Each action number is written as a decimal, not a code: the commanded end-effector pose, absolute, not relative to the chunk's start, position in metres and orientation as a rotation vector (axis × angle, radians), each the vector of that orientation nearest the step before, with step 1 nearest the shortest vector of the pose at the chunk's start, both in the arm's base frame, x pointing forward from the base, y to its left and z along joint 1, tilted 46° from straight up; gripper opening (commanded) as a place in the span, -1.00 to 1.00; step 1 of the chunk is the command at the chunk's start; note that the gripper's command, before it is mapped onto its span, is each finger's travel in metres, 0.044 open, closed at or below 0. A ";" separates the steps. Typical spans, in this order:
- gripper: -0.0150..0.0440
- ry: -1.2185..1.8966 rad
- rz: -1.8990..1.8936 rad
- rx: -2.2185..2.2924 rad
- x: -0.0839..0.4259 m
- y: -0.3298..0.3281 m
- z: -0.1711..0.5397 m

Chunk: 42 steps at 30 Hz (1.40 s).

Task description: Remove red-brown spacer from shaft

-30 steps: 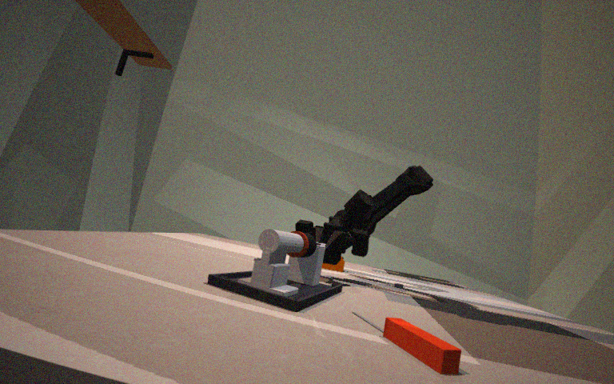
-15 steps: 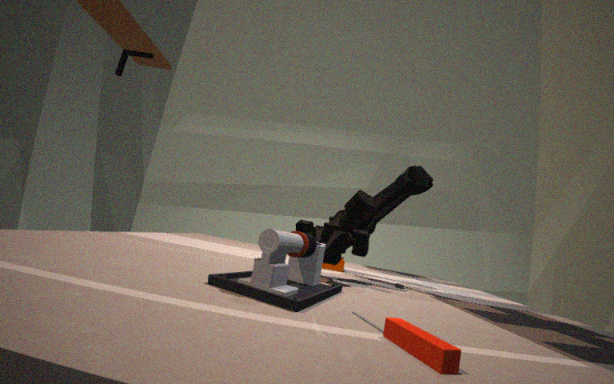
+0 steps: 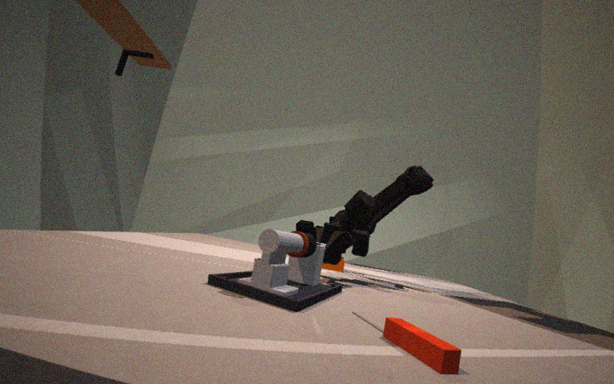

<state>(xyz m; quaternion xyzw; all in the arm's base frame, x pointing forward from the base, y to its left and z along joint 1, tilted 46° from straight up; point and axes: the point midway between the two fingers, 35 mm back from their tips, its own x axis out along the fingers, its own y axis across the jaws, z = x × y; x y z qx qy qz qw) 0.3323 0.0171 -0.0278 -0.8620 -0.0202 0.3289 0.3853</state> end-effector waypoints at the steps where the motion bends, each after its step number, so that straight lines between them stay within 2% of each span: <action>1: -0.49 -0.048 0.838 -2.196 0.331 0.017 -0.028; 42: -0.49 -0.048 0.838 -2.196 0.326 0.017 -0.027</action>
